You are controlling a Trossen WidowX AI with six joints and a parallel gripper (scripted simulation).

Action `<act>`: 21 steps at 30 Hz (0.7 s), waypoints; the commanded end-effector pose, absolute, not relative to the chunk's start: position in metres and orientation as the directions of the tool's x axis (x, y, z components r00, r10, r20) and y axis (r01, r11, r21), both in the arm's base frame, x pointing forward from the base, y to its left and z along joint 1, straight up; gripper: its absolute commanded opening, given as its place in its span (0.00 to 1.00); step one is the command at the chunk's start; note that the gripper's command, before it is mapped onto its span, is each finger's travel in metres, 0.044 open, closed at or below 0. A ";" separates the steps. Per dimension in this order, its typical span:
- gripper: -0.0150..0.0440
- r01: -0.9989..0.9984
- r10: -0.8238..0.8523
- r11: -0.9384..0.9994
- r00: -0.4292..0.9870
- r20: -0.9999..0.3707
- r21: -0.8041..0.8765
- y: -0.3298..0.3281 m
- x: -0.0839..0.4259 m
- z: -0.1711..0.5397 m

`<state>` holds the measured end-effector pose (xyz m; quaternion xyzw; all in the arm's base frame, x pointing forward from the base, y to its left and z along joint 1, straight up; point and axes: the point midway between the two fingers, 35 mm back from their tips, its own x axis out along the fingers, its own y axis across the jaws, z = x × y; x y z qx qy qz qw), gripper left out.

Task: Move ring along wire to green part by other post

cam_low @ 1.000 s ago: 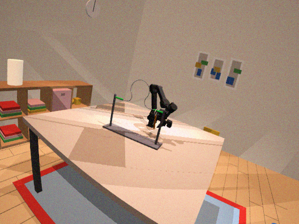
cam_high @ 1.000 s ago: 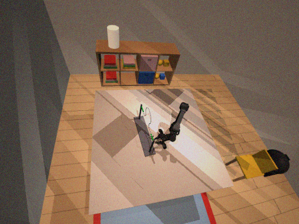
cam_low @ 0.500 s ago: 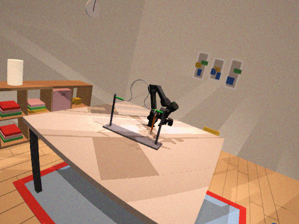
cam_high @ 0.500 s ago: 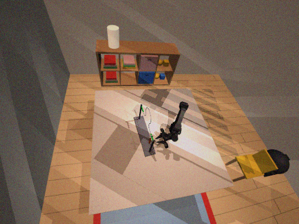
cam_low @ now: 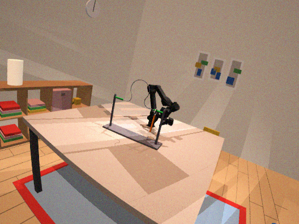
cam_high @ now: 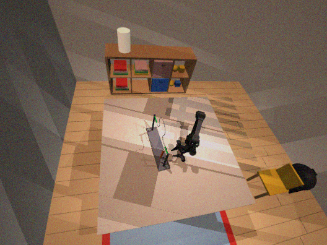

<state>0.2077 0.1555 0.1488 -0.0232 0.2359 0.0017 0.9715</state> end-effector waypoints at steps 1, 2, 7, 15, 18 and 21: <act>0.79 -0.023 0.004 0.999 0.896 -0.444 -0.036 0.156 0.184 0.166; 0.84 -0.024 0.006 0.999 0.897 -0.441 -0.036 0.155 0.180 0.169; 1.00 -0.025 0.006 0.999 0.898 -0.440 -0.036 0.155 0.179 0.170; 1.00 -0.025 0.006 0.999 0.898 -0.440 -0.036 0.155 0.179 0.170; 1.00 -0.025 0.006 0.999 0.898 -0.440 -0.036 0.155 0.179 0.170; 1.00 -0.025 0.006 0.999 0.898 -0.440 -0.036 0.155 0.179 0.170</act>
